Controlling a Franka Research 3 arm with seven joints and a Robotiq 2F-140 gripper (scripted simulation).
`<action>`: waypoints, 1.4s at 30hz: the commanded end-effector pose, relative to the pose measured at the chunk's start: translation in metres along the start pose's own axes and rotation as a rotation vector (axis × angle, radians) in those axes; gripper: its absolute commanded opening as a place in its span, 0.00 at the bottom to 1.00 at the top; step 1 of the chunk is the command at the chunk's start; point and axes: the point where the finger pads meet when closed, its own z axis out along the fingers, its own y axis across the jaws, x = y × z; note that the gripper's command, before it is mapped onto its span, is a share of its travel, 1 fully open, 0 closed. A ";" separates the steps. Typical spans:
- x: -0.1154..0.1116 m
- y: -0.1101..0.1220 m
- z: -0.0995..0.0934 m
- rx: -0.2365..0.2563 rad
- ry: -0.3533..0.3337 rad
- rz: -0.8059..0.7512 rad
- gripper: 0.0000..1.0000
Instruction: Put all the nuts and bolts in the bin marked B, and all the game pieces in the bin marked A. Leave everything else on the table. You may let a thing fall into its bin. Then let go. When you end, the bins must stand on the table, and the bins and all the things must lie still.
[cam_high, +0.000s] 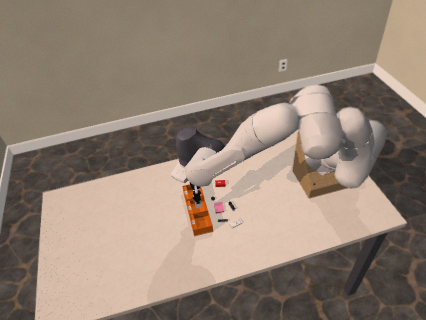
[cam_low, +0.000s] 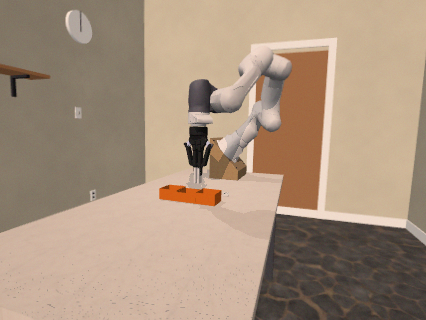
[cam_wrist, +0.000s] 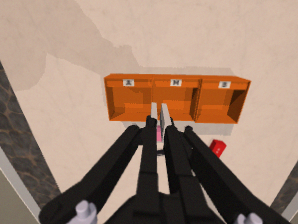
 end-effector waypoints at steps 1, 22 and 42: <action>0.000 -0.014 0.000 0.003 0.006 0.026 0.05; -0.002 -0.038 0.021 0.003 0.006 0.026 0.05; -0.002 -0.039 0.060 0.003 0.006 0.026 0.05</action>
